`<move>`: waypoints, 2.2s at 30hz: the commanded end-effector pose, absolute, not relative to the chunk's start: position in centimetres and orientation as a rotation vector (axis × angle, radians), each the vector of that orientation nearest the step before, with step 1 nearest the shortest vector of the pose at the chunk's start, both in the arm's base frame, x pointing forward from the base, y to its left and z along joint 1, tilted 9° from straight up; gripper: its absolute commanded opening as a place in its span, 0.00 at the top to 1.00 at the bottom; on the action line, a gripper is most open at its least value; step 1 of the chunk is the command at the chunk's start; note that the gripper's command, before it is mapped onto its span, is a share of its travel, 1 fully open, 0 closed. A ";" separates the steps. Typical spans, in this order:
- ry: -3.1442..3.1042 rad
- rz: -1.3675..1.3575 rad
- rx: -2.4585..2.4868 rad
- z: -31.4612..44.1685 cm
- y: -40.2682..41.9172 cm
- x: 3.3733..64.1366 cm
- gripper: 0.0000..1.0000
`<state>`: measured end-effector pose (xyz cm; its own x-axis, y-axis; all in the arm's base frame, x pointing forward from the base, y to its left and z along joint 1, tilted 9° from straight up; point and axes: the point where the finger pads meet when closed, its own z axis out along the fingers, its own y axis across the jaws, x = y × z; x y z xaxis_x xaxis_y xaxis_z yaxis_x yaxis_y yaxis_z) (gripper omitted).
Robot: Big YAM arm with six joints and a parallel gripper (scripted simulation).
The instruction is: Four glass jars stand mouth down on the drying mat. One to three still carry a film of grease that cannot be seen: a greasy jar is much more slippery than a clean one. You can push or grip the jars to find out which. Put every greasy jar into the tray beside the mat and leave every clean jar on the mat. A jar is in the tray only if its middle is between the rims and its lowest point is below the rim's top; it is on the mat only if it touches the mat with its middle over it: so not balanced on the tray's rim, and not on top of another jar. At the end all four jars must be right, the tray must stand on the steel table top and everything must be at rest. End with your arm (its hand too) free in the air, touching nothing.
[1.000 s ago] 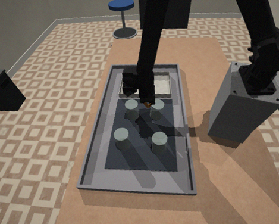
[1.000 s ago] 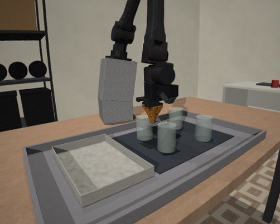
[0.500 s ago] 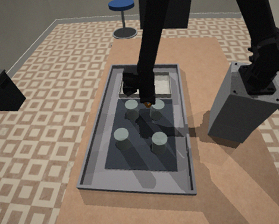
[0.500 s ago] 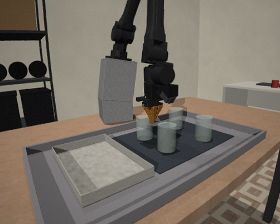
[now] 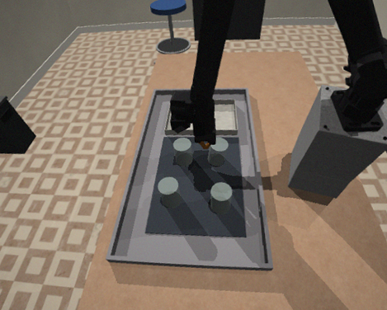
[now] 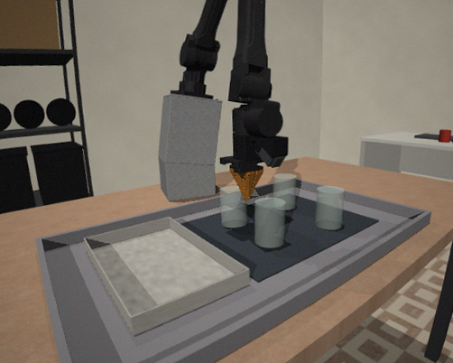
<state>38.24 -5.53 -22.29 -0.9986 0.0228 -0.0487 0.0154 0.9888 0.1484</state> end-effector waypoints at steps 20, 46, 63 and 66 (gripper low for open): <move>3.088 0.235 0.038 -21.9 -6.0 41.6 1.00; 3.088 0.235 0.038 -21.9 -6.0 41.6 1.00; 3.088 0.235 0.038 -21.9 -6.0 41.6 1.00; 3.088 0.235 0.038 -21.9 -6.0 41.6 1.00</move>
